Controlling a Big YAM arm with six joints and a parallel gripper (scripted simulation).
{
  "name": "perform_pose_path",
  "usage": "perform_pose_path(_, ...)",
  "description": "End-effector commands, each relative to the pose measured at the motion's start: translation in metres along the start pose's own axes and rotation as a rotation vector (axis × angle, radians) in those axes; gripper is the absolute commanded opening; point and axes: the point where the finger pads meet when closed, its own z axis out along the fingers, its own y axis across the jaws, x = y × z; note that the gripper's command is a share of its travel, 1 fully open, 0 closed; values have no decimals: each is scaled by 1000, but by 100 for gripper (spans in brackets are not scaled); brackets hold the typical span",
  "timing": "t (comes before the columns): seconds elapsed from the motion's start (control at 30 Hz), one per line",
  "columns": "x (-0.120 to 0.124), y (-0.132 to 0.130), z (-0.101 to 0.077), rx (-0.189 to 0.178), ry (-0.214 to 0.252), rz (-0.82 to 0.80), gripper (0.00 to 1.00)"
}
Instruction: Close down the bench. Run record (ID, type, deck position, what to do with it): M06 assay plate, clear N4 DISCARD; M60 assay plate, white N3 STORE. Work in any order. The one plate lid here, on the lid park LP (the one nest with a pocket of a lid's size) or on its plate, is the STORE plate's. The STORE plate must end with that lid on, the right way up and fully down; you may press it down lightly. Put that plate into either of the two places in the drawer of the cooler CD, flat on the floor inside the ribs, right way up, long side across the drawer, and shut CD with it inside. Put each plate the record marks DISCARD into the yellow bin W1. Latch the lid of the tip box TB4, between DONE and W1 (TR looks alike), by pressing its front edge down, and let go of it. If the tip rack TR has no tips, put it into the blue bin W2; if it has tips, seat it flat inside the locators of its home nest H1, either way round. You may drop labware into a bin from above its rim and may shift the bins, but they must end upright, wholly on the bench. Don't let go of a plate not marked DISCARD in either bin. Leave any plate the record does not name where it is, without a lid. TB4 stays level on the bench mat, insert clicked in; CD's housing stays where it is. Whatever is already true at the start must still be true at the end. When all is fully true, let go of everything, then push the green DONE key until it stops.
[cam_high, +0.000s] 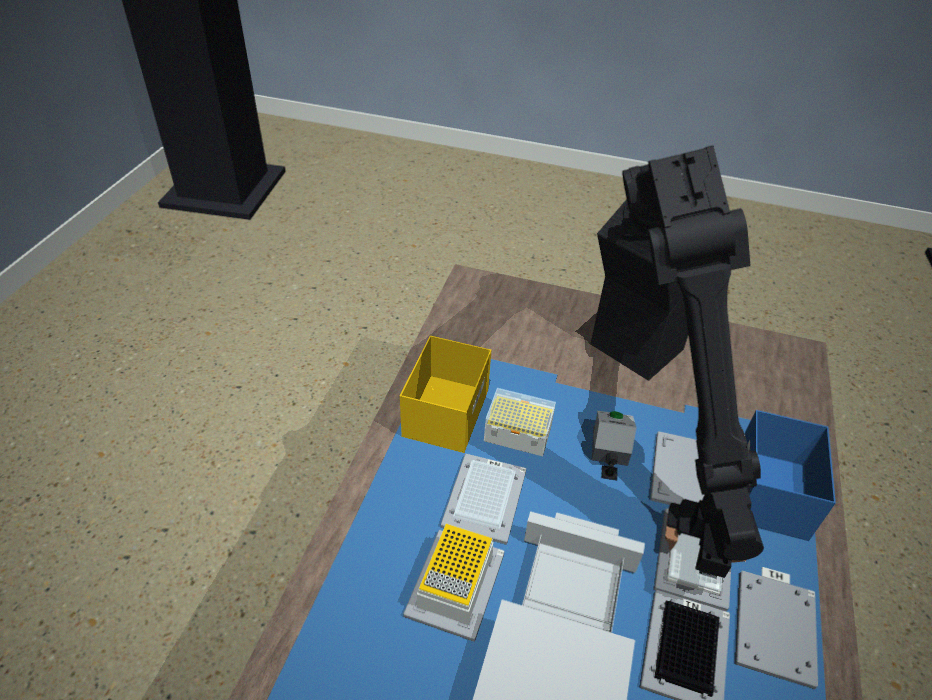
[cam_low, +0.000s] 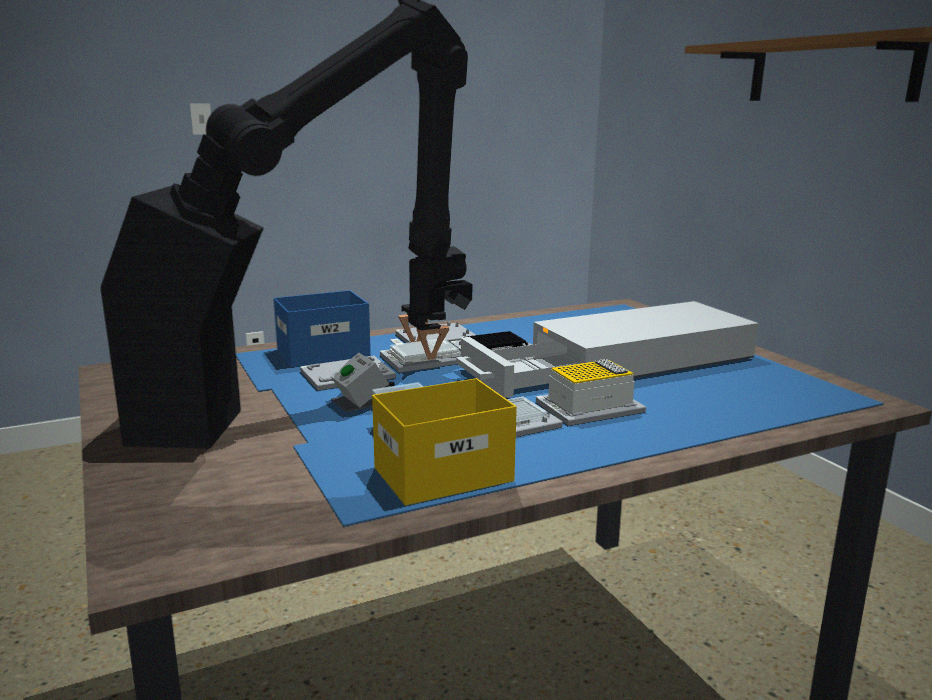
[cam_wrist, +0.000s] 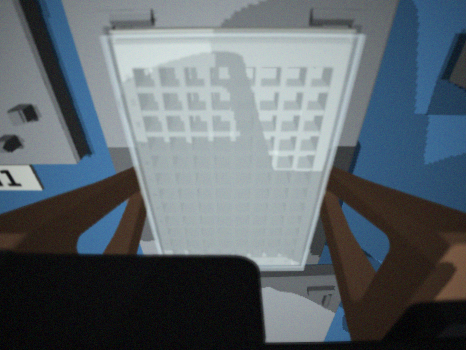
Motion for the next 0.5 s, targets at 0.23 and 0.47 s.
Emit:
perform_pose_path(0.23,-12,2,3,-7,-20,-2,0)
perform_pose_path(0.47,-24,4,-16,-15,-41,1,0)
